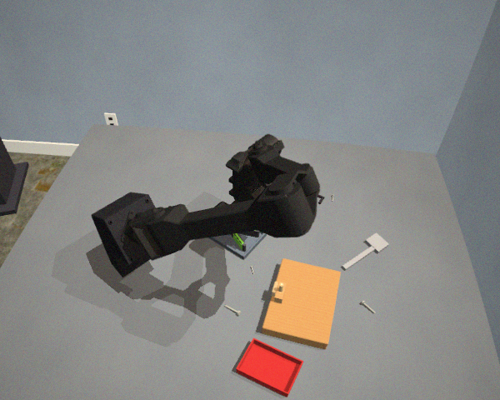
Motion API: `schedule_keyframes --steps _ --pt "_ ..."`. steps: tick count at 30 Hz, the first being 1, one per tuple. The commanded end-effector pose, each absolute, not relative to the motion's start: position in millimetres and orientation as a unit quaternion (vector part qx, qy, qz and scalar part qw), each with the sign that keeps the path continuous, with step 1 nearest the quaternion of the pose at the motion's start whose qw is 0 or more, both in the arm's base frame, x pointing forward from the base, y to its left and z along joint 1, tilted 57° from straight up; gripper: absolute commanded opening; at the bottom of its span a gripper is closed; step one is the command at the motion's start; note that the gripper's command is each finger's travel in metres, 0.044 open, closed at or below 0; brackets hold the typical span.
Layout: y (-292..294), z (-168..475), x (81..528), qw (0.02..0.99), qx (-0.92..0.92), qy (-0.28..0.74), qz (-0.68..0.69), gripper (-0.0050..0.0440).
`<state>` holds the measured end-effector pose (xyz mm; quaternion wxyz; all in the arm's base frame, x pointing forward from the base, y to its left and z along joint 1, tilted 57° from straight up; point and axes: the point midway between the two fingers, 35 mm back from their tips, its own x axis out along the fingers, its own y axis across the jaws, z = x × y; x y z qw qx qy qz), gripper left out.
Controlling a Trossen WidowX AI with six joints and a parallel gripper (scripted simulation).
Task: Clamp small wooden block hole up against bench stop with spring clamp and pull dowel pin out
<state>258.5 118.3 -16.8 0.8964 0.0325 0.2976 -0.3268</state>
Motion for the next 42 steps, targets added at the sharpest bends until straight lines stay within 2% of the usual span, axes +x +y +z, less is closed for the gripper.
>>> schedule_keyframes --steps 1,42 --pt "112.0 -19.9 261.6 0.897 0.027 0.295 -0.328 0.0440" --pt "89.0 -41.2 285.6 0.897 0.027 0.295 -0.328 0.0440"
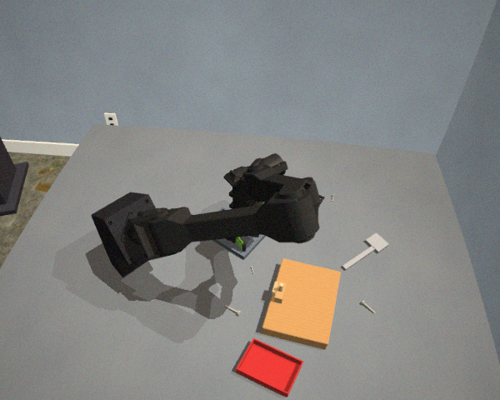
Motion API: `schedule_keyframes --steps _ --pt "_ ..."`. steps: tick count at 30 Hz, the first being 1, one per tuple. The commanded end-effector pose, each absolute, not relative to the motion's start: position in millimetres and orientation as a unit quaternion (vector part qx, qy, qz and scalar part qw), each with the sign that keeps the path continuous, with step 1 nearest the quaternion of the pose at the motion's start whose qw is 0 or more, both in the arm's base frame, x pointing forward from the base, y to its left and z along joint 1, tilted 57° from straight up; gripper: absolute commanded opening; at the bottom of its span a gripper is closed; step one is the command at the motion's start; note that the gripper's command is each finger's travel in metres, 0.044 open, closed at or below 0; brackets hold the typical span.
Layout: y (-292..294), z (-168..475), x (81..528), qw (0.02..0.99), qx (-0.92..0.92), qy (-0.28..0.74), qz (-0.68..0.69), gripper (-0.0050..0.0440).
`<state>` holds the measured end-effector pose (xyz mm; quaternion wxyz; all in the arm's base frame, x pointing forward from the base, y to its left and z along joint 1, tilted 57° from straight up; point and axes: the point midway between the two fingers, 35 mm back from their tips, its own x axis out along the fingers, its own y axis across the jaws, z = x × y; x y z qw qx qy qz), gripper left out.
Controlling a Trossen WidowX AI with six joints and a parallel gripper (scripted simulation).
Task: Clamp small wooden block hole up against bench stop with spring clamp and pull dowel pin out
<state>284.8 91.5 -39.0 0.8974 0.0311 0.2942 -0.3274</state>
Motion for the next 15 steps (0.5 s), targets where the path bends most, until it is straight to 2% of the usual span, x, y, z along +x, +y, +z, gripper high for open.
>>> schedule_keyframes --steps 1,15 --pt "88.2 -42.0 286.6 0.897 0.027 0.295 -0.328 0.0440" --pt "81.6 -48.1 293.5 0.897 0.027 0.294 -0.328 0.0440"
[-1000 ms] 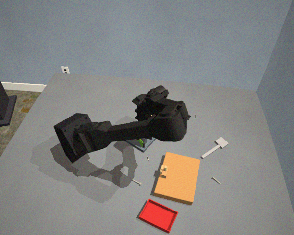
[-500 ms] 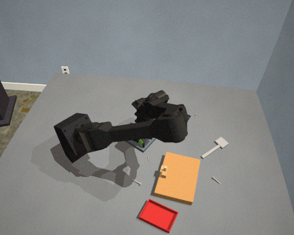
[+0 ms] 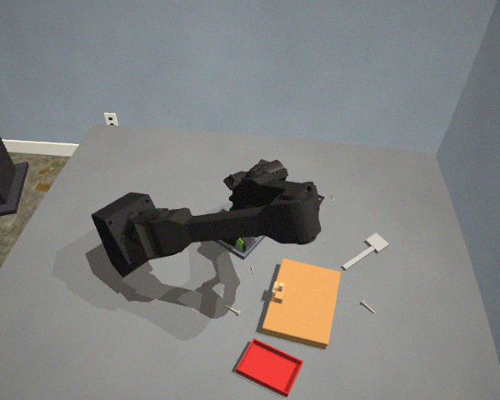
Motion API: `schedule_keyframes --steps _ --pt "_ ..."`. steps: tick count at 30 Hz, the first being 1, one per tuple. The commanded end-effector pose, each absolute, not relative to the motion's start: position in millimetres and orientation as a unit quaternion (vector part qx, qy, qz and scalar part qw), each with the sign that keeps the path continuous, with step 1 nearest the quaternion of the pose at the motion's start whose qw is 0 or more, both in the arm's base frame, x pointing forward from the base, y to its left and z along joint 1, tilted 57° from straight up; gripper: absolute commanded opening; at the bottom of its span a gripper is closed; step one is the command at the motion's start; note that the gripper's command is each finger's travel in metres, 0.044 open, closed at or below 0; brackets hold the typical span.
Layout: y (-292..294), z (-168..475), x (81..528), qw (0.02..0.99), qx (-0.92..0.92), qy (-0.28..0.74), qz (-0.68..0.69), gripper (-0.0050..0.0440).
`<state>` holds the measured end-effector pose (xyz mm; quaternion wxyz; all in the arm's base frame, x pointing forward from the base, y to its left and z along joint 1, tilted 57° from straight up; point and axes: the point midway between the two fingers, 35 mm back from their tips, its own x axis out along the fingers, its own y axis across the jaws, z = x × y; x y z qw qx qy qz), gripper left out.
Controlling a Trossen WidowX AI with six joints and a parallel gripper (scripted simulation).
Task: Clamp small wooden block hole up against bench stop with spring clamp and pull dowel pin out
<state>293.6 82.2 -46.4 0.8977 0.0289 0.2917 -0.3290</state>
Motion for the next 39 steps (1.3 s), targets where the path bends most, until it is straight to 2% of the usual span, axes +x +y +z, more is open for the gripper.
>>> schedule_keyframes --steps 1,4,13,15,39 --pt "81.6 -48.1 293.5 0.897 0.027 0.294 -0.328 0.0440" --pt "81.6 -48.1 293.5 0.897 0.027 0.294 -0.328 0.0440" --pt "81.5 -47.2 293.5 0.897 0.028 0.292 -0.329 0.0350" --pt "81.5 -47.2 293.5 0.897 0.028 0.292 -0.329 0.0350" --pt "81.5 -47.2 293.5 0.897 0.028 0.292 -0.329 0.0203"
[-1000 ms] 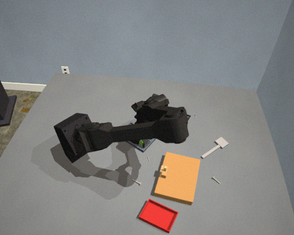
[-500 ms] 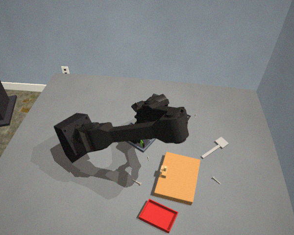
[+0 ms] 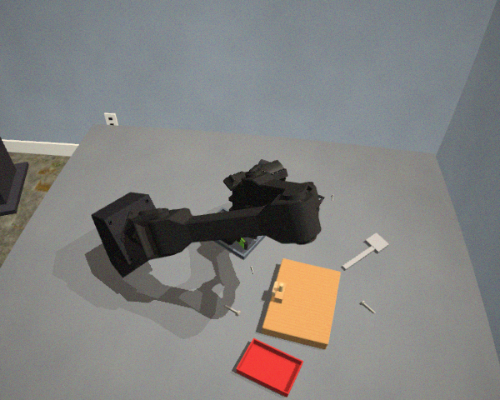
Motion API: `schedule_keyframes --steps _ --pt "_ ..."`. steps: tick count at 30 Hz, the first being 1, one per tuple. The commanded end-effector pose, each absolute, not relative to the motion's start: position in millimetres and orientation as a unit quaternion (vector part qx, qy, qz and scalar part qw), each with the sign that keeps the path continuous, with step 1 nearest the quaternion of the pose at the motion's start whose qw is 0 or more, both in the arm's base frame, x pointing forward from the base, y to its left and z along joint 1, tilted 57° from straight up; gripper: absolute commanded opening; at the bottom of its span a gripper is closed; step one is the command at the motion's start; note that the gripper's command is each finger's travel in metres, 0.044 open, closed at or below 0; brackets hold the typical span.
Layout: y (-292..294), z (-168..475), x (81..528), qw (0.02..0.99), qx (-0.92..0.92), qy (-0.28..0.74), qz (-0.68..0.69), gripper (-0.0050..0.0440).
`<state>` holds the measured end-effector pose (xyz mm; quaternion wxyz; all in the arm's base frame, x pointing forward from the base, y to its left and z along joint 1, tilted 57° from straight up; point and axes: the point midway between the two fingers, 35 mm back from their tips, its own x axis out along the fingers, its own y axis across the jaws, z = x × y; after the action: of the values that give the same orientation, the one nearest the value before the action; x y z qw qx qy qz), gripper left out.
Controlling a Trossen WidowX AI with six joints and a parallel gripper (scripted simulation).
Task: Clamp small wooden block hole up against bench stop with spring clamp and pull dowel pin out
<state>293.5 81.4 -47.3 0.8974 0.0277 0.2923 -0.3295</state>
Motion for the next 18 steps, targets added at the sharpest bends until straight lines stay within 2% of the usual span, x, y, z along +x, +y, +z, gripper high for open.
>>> schedule_keyframes --steps 1,18 --pt "81.5 -47.2 293.5 0.897 0.028 0.292 -0.329 0.0197" --pt "81.5 -47.2 293.5 0.897 0.028 0.292 -0.329 0.0097"
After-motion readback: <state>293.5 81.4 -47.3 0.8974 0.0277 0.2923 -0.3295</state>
